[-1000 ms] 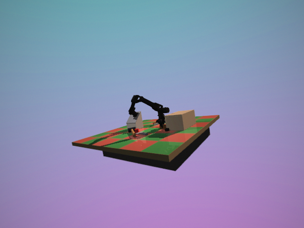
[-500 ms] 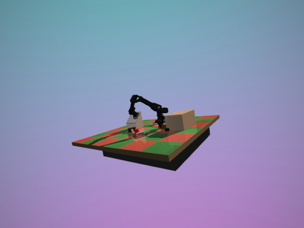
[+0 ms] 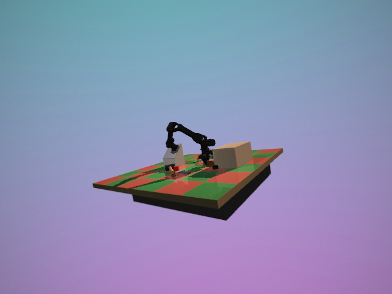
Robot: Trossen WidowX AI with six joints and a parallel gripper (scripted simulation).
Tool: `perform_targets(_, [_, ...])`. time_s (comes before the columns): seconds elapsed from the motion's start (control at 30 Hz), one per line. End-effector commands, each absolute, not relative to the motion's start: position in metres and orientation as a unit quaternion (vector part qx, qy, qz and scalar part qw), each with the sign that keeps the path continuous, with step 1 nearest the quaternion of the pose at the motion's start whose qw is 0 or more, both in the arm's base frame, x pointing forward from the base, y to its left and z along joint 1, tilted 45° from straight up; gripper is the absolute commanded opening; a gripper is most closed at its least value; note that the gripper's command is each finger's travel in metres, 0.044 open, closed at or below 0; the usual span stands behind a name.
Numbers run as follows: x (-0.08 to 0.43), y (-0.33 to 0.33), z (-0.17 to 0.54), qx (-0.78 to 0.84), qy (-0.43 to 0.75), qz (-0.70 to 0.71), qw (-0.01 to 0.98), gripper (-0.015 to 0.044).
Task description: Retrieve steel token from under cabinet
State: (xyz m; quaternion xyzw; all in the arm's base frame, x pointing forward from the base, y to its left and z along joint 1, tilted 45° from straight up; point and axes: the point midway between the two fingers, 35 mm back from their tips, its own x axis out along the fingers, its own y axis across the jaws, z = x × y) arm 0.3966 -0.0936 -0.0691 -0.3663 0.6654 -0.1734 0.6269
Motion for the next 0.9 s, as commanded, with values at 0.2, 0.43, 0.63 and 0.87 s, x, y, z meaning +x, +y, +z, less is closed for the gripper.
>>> perform_targets(0.2, [0.384, -0.097, -0.069, -0.368, 0.668, -0.171, 0.624, 0.0000])
perform_targets(0.43, [0.378, -0.099, -0.067, -0.368, 0.668, -0.171, 0.624, 0.0000])
perform_targets(0.63, [0.373, -0.100, -0.066, -0.368, 0.668, -0.171, 0.623, 0.0000])
perform_targets(0.87, [0.366, -0.102, -0.065, -0.368, 0.669, -0.171, 0.623, 0.0000])
